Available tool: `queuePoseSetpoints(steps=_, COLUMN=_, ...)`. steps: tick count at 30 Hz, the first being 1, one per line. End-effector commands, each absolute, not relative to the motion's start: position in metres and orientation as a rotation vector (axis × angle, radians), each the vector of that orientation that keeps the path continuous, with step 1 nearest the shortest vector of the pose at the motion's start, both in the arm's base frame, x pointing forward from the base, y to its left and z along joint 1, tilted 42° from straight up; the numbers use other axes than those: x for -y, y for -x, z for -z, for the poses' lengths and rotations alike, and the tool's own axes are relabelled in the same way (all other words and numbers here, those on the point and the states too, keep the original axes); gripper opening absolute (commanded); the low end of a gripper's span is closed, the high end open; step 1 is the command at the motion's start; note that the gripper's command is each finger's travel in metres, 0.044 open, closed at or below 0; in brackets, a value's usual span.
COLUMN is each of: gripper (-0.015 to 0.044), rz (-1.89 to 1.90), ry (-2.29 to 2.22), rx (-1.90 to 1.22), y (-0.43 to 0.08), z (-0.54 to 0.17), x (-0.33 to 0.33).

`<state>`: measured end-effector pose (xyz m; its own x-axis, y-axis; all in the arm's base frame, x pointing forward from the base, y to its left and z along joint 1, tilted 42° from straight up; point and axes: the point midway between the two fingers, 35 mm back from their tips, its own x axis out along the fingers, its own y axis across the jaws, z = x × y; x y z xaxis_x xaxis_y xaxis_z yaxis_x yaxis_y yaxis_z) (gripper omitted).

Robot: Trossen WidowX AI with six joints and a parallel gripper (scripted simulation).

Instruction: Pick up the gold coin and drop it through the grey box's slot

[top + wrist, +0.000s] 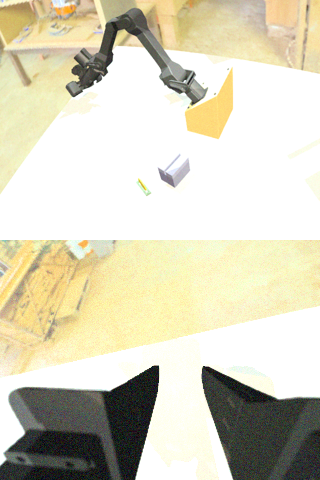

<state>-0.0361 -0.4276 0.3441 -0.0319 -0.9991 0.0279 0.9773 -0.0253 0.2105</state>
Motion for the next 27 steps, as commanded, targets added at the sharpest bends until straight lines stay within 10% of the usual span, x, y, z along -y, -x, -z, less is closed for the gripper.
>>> queuePoseSetpoints(steps=1, gripper=0.0161, rz=1.545, ry=-0.171, rx=0.056, y=-0.004, z=-0.321, x=0.439)
queuePoseSetpoints(steps=27, gripper=0.0161, rz=0.542, ry=0.367, rx=-1.338, y=-0.316, z=-0.091, x=0.253)
